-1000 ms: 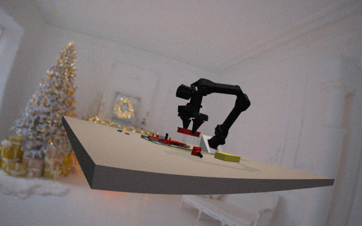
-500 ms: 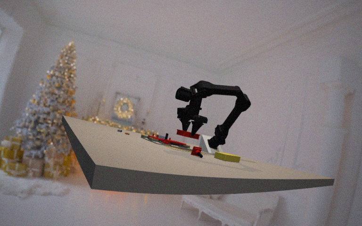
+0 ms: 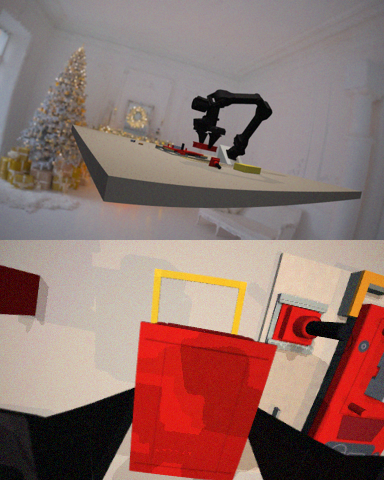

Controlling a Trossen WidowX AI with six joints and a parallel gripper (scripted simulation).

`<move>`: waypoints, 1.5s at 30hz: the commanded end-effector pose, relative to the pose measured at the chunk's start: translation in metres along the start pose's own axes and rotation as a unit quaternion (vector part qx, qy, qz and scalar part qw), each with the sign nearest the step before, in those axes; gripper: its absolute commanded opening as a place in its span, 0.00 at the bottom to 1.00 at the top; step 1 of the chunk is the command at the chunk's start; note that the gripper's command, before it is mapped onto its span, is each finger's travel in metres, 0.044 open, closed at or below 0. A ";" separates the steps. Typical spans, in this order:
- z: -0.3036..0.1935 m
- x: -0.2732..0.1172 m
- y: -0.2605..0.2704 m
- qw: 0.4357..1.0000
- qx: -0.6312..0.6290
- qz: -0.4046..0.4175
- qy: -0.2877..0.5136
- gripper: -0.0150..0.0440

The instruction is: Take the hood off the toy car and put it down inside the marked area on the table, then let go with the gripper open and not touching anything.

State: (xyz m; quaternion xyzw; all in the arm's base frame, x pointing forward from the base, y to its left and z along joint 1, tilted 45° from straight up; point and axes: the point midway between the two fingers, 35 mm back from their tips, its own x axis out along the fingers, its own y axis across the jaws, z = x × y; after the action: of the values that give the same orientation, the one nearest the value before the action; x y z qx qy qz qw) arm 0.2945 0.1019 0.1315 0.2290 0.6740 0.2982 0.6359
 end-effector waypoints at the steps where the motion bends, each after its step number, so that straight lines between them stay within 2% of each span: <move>1: -0.001 0.003 0.000 1.000 0.004 0.003 0.000 0.25; 45: -0.004 0.035 0.002 1.000 0.003 0.005 0.000 0.25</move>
State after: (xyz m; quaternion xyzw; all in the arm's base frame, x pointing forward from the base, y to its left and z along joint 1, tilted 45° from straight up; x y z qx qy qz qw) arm 0.2892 0.1257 0.1086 0.2305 0.6731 0.3000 0.6354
